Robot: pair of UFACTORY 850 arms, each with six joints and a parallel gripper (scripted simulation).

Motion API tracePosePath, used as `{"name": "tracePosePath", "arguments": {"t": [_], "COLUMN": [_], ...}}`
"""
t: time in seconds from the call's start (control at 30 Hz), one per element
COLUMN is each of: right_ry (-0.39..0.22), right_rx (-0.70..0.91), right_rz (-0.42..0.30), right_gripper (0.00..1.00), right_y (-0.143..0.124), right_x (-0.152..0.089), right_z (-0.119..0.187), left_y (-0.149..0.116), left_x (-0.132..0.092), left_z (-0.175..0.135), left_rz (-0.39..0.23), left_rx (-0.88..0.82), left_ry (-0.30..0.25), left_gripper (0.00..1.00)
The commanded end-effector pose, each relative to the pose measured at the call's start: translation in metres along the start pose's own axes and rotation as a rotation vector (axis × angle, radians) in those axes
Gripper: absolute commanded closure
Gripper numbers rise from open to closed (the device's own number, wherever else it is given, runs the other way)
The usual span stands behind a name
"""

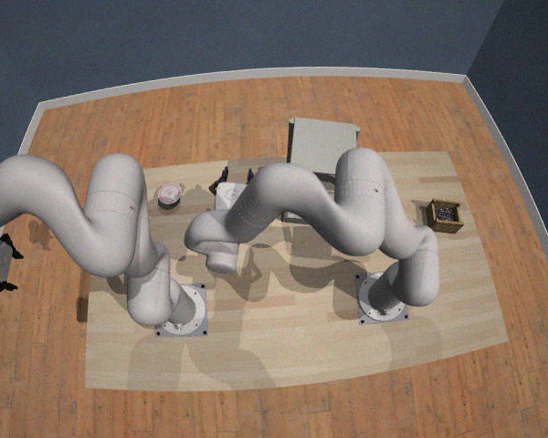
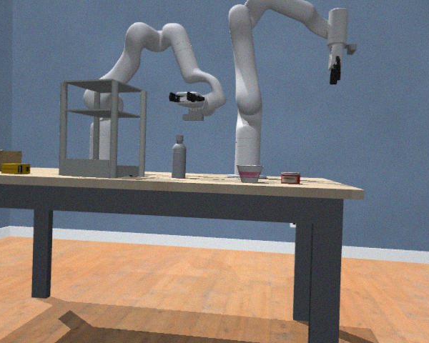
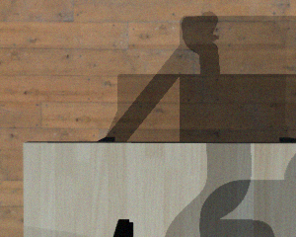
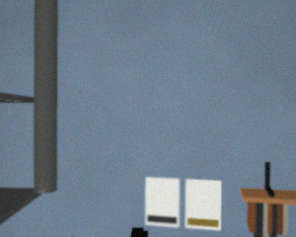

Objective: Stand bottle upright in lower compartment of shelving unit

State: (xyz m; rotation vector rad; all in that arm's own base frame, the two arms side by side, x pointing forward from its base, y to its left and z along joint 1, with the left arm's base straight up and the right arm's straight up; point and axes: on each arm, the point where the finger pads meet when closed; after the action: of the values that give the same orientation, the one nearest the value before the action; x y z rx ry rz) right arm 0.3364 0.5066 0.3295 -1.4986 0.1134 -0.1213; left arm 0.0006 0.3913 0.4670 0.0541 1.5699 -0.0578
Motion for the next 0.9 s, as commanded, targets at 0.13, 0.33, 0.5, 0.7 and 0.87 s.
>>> {"name": "tracePosePath", "arguments": {"t": [0.13,0.33,0.5,0.7,0.87], "right_ry": [0.001,0.001,0.001,0.001,0.001], "right_rx": [0.003,0.003,0.003,0.003,0.003], "right_rz": [-0.001,-0.001,-0.001,-0.001,-0.001], "right_gripper": [0.21,0.21,0.21,0.21,0.21], "right_y": [0.013,0.023,0.032,0.048,0.062], "right_x": [0.0,0.0,0.0,0.0,0.0], "right_z": [0.0,-0.001,-0.002,-0.003,-0.003], "left_y": [0.0,0.0,0.0,0.0,0.0], "left_x": [-0.001,-0.001,-0.001,-0.001,-0.001], "left_z": [0.0,0.0,0.0,0.0,0.0], "left_rz": [0.002,0.002,0.002,0.002,0.002], "left_rx": [0.0,0.0,0.0,0.0,0.0], "left_ry": [0.0,0.0,0.0,0.0,0.0], "left_gripper": [0.0,0.0,0.0,0.0,0.0]}}
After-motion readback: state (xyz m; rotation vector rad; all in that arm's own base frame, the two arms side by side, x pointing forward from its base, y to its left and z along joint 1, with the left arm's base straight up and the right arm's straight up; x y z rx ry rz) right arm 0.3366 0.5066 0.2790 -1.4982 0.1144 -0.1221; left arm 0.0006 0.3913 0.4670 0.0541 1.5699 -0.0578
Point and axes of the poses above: on each arm, the point where the finger pads meet when closed, its own x axis out along the fingers, its own z axis across the jaws, y = z × x, and after that the axes turned 4 degrees about x, right-handed
